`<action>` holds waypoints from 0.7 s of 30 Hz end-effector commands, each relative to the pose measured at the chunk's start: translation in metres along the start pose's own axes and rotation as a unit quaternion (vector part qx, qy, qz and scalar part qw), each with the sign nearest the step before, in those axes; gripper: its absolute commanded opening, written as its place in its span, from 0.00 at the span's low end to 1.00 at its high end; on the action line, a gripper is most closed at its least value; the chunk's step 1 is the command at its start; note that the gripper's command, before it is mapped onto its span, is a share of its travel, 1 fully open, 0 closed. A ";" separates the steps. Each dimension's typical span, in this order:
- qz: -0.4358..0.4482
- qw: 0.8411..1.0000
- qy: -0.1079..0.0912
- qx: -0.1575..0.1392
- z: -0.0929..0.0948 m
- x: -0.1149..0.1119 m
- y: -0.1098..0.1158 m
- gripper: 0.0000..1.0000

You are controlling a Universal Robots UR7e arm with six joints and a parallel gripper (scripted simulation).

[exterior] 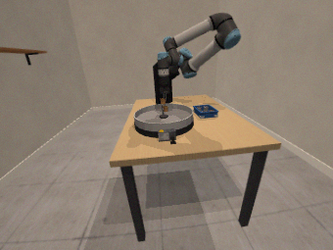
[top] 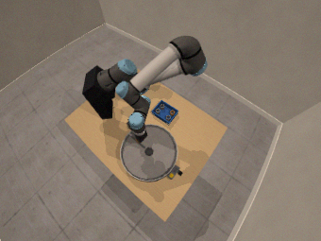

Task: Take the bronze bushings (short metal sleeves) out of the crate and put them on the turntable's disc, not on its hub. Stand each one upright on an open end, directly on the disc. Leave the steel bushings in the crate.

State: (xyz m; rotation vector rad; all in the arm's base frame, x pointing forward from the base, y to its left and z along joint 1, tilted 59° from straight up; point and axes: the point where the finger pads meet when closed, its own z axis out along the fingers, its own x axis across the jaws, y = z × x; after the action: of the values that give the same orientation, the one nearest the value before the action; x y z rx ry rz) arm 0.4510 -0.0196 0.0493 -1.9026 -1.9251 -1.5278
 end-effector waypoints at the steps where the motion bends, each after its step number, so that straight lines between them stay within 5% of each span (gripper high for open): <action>1: 0.000 1.000 0.000 0.000 0.001 -0.018 0.002 0.00; 21: 0.000 1.000 0.000 0.000 0.002 -0.052 0.005 0.00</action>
State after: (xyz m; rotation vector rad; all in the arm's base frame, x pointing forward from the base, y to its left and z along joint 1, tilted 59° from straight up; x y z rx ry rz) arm 0.4665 -0.0541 0.0219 -1.9024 -1.9251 -1.5279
